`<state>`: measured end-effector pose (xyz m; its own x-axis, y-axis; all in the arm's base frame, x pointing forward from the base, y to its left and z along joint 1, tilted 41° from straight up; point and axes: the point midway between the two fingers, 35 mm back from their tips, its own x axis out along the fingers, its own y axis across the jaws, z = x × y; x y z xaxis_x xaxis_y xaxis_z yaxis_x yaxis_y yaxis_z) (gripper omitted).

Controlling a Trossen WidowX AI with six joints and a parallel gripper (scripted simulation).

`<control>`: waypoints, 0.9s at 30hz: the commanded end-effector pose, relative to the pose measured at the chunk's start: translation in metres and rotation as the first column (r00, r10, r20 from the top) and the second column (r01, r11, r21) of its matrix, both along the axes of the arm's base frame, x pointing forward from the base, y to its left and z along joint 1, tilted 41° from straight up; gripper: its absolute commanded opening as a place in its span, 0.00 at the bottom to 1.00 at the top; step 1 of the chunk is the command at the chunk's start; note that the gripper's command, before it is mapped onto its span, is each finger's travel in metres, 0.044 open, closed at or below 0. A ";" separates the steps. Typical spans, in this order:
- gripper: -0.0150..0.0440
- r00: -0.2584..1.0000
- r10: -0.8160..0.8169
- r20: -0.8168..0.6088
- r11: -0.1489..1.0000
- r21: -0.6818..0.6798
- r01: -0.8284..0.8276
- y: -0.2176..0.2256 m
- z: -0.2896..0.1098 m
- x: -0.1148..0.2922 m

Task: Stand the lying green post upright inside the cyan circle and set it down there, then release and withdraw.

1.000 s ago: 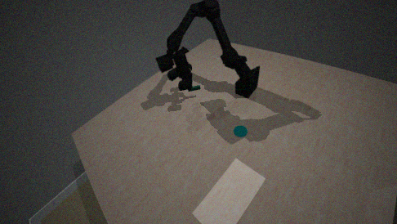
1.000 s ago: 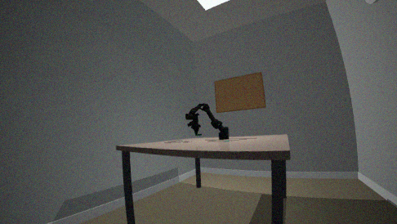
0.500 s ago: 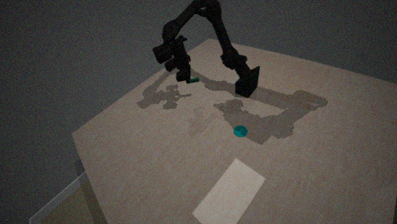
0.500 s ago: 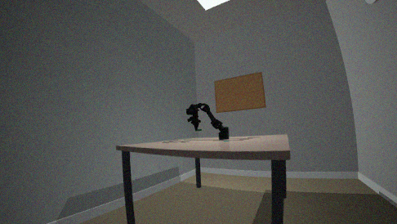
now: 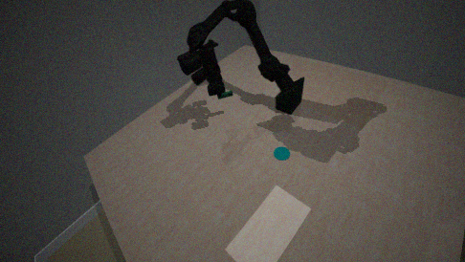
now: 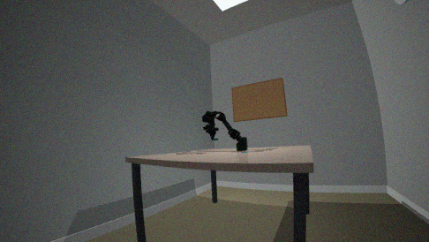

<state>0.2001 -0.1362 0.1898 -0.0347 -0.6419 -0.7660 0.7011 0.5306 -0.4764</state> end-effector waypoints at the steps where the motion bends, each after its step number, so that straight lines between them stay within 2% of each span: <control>1: 0.29 0.997 0.065 -0.044 0.998 0.017 -0.065 0.008 -0.005 0.011; 27: 0.29 0.862 0.419 -0.286 0.908 0.137 -0.396 0.062 -0.045 0.060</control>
